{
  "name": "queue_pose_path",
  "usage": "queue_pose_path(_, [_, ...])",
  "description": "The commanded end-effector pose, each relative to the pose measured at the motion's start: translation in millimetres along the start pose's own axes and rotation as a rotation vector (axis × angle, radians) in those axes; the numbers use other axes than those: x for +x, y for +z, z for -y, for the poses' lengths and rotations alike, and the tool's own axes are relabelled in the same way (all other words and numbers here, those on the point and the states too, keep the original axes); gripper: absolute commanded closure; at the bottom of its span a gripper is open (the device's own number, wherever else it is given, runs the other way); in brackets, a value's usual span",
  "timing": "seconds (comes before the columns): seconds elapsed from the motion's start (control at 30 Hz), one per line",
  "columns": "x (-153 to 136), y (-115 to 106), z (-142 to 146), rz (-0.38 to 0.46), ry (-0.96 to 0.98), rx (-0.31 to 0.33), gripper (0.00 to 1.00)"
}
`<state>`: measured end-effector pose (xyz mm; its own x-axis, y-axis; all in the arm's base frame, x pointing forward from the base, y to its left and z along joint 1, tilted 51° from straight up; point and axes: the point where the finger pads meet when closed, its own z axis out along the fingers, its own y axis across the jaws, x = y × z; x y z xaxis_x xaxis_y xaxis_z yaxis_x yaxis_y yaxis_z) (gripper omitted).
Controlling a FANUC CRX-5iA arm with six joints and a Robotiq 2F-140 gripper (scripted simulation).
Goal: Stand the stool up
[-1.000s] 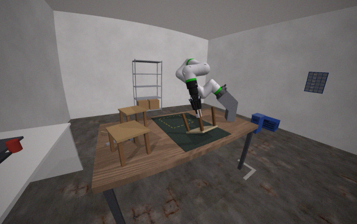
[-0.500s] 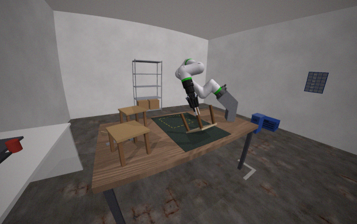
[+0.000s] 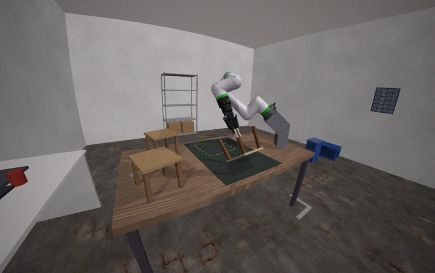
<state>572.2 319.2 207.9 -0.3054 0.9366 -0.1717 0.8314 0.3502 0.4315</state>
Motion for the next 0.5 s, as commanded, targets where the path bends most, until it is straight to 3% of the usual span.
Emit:
queue_pose_path(0.0, [-6,-7,0,-0.034,-0.003,-0.002,0.90])
queue_pose_path(0.2, [-23,-23,1,-0.118,-0.010,-0.002,0.90])
queue_pose_path(0.47, [-24,-24,1,-0.125,-0.011,-0.002,0.90])
